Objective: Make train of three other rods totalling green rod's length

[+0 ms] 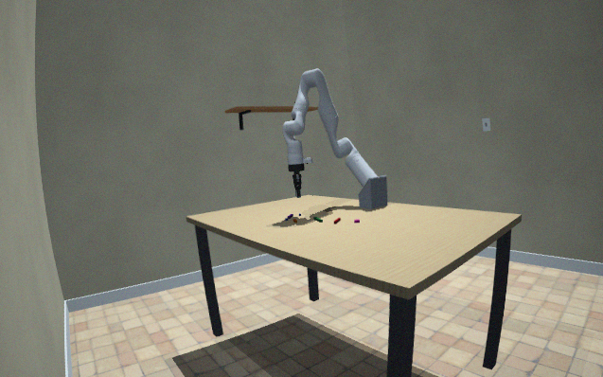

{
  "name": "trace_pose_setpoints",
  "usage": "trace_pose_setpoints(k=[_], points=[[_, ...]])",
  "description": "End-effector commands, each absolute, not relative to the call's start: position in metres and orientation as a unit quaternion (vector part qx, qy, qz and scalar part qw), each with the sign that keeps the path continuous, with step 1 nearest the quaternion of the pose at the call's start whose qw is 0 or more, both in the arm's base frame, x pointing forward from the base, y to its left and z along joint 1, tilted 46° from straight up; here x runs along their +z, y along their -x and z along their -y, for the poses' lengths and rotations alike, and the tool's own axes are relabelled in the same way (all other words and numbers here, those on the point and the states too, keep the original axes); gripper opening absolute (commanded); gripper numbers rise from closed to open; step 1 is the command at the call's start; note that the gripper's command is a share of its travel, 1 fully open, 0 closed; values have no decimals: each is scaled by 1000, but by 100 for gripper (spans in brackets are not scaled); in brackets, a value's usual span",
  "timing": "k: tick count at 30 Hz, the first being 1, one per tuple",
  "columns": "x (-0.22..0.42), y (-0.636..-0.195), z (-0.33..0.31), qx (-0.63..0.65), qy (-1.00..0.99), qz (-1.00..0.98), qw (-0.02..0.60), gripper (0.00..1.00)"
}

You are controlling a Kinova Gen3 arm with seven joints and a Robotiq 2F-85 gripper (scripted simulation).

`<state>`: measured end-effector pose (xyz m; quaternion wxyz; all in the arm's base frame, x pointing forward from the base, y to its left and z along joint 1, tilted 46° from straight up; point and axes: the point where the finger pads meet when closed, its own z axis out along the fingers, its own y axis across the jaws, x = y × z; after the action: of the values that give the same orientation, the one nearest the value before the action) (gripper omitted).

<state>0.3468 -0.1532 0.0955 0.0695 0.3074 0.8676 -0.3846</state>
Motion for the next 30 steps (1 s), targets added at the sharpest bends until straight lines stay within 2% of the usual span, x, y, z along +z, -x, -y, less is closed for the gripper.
trace_pose_setpoints(k=[1,22,30], points=[[96,-348,152,-384,-306,-868,71,100],[96,-348,152,-384,-303,-869,69,100],[90,-359,152,-389,-248,-886,43,100]])
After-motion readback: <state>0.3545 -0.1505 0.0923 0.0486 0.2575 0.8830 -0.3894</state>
